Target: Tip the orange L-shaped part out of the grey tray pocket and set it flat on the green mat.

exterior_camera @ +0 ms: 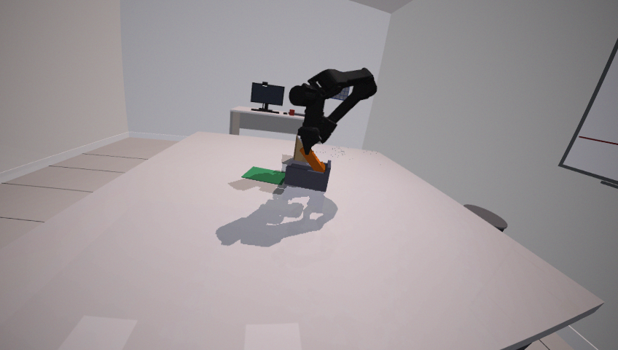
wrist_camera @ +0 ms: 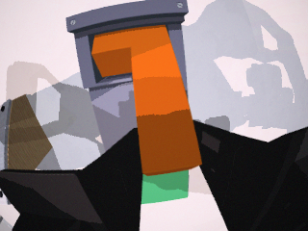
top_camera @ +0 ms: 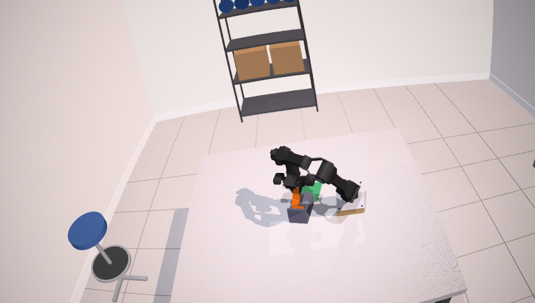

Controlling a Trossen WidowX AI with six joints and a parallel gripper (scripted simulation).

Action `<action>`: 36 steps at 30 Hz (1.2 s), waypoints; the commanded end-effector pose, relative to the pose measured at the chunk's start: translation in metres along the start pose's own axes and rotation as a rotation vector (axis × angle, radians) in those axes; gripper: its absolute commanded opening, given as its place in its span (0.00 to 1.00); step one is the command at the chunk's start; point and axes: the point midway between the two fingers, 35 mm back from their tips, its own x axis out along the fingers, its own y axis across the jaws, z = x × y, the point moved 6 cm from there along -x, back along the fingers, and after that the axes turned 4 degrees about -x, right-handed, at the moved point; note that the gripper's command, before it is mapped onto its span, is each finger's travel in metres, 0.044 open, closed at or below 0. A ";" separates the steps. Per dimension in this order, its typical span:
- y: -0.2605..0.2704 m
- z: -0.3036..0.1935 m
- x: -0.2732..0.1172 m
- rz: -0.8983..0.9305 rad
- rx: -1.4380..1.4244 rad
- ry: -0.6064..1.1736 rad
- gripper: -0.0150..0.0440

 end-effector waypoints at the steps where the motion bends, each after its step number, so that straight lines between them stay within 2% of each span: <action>1: 0.000 0.001 -0.006 -0.001 -0.005 0.001 0.25; 28: 0.000 0.000 -0.041 -0.001 -0.005 0.001 0.25; 36: 0.004 -0.029 -0.039 -0.001 -0.005 0.003 0.25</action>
